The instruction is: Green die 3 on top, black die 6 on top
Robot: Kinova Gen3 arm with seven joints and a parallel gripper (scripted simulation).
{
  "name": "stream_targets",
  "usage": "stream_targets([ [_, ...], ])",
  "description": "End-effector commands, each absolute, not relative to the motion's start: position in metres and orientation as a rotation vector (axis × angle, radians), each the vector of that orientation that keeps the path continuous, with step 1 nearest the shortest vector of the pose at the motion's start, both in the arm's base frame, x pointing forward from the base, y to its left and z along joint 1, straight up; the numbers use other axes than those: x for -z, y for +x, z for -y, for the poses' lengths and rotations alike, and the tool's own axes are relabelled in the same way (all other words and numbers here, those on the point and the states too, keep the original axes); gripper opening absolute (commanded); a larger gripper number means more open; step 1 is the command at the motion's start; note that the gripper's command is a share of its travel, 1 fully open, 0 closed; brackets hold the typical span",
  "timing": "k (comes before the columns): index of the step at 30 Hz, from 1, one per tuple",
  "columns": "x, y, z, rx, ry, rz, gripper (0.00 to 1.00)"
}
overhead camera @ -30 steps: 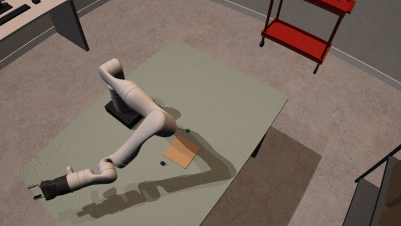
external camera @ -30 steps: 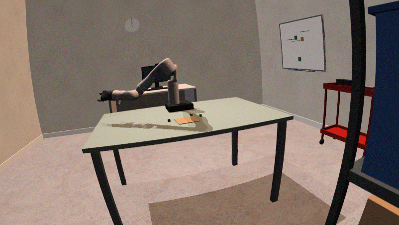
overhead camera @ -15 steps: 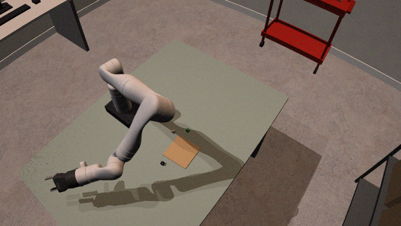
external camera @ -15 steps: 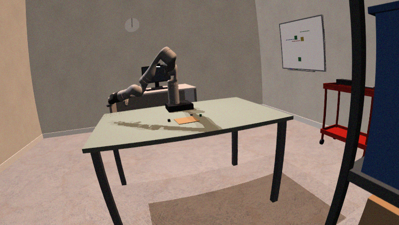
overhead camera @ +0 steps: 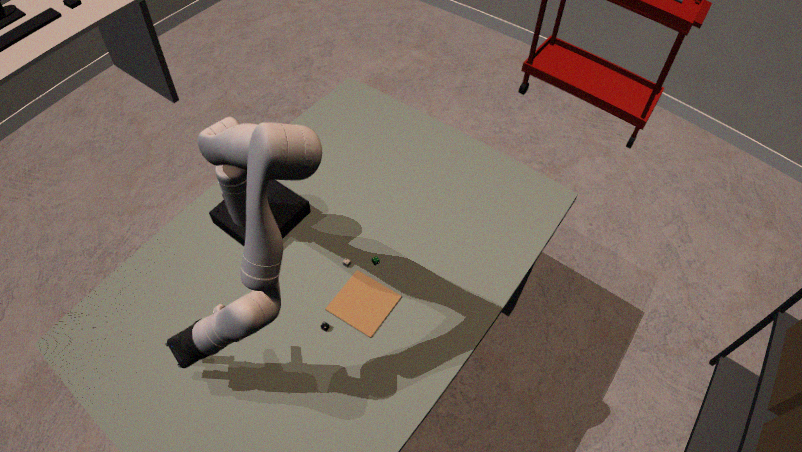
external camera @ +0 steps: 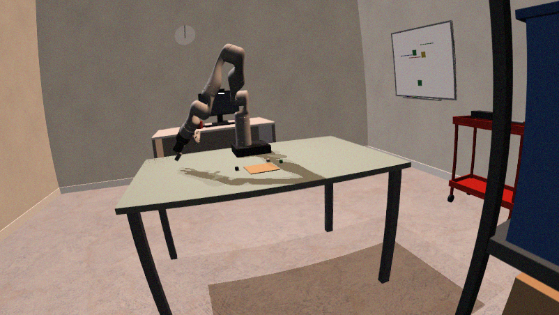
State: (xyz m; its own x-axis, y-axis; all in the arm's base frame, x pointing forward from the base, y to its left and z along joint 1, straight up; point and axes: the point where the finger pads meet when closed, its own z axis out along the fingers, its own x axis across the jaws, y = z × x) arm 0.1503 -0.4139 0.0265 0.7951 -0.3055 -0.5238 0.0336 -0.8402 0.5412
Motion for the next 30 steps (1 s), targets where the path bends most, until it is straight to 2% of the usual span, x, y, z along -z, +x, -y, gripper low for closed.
stream_targets([
  [1,-0.039,0.176,0.402,0.732,2.514,0.247,1.00],
  [17,-0.070,0.316,0.239,0.249,2.988,0.209,1.00],
  [30,-0.105,0.361,0.177,0.037,3.125,0.130,1.00],
])
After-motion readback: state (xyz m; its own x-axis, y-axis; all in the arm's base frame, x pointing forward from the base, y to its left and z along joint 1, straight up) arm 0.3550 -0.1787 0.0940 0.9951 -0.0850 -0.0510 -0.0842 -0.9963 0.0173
